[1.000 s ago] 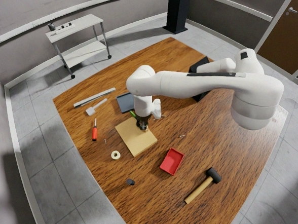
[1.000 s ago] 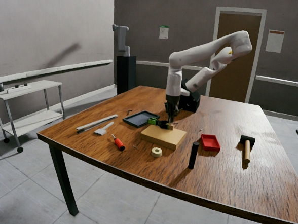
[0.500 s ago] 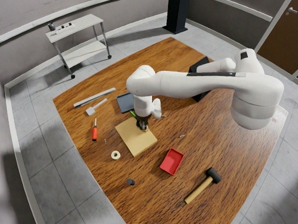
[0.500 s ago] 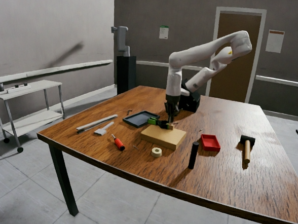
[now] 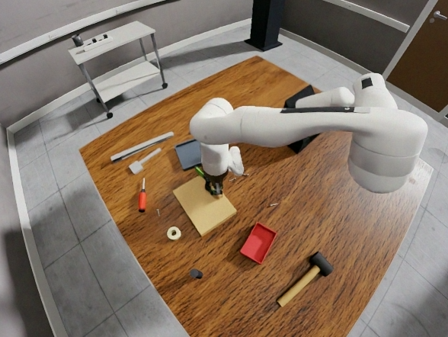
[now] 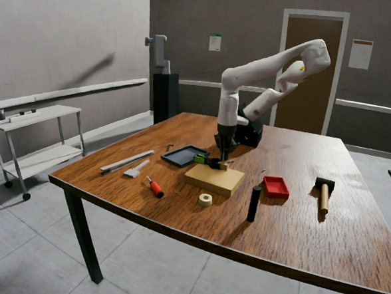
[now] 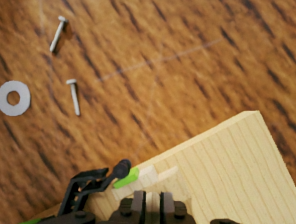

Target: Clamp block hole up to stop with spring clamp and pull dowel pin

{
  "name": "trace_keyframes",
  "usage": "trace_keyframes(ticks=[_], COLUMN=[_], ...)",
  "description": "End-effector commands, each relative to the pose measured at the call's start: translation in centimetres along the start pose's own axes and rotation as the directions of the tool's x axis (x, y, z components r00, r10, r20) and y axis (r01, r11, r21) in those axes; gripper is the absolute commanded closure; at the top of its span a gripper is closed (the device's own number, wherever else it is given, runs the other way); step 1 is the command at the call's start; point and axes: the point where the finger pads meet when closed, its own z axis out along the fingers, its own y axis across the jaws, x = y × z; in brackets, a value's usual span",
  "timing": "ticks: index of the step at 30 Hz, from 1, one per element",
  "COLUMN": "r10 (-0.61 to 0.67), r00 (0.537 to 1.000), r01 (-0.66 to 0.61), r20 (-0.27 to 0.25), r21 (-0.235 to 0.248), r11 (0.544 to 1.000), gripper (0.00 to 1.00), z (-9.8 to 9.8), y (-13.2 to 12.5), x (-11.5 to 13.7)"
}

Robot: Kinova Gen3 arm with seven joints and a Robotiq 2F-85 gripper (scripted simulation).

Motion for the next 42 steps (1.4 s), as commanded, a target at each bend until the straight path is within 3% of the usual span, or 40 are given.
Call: trace_keyframes(ticks=[1,29,42], r10=[-0.033,-0.246,-0.357], r00=[0.999,0.969,0.934], r01=[0.033,0.246,0.357], r20=[0.003,0.003,0.003], r21=[-0.001,0.0,0.0], r11=[0.999,0.969,0.934], gripper=[0.9,0.9,0.9], z=[-0.16,-0.18,-0.19], y=[0.01,0.01,0.01], x=[-0.09,-0.09,-0.09])
